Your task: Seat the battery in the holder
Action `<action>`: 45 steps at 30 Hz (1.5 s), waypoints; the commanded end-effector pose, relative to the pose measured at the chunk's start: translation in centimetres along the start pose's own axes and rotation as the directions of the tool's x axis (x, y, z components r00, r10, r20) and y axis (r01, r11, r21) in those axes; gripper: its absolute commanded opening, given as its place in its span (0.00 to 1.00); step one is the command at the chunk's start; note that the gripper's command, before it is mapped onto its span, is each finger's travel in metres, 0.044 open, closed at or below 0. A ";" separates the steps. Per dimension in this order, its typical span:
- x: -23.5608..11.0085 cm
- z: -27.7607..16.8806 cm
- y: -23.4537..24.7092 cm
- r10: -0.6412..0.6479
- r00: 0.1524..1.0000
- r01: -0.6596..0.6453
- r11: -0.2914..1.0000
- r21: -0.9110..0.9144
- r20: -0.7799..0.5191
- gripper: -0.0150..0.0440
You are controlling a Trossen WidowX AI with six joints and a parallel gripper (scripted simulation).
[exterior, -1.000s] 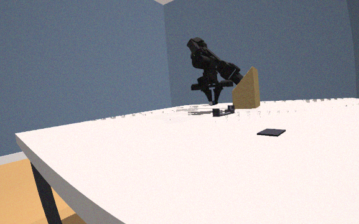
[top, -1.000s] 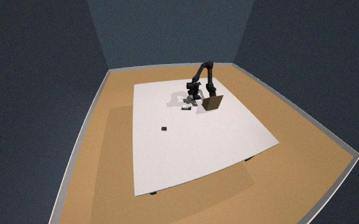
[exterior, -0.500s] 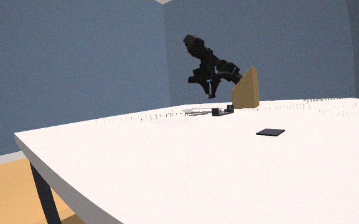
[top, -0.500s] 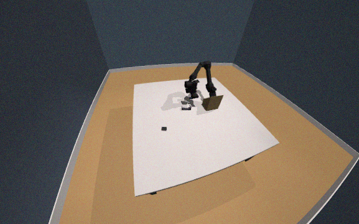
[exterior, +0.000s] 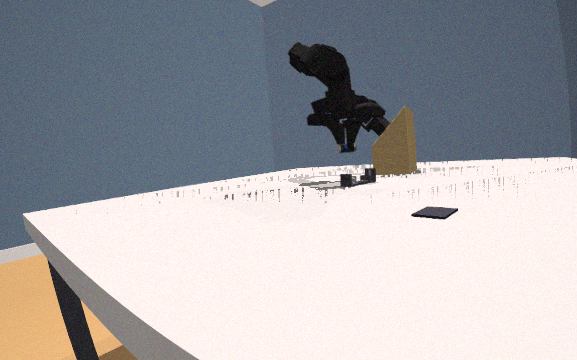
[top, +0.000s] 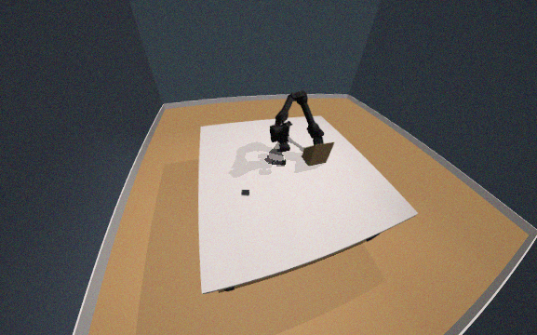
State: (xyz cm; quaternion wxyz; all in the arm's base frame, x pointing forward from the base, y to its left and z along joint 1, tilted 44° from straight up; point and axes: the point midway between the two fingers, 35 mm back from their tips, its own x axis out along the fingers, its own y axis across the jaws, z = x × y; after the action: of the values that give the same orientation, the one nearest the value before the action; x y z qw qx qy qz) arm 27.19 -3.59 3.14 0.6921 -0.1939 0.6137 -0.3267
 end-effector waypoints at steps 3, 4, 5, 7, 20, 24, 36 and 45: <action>-0.3 1.6 3.7 0.003 1.000 -0.003 0.998 0.060 -0.002 0.36; -0.3 1.7 4.1 0.002 1.000 -0.002 0.998 0.067 -0.002 0.36; -0.3 1.8 4.4 0.001 1.000 -0.001 0.997 0.072 -0.001 0.36; -0.3 1.8 4.5 0.001 1.000 -0.001 0.997 0.073 -0.001 0.36; 3.1 1.2 4.4 0.012 0.975 0.004 0.997 0.072 -0.220 0.36; 3.7 1.0 4.3 0.014 0.965 0.005 0.997 0.073 -0.260 0.36; 4.1 1.3 4.3 0.014 0.949 0.009 0.997 0.071 -0.316 0.36; 4.5 1.6 4.3 0.018 0.927 0.010 0.997 0.071 -0.375 0.36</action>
State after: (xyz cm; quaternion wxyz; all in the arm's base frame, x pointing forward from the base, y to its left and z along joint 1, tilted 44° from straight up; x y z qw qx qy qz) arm 29.72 -3.79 -2.49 0.5788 -0.1098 0.7156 -0.3753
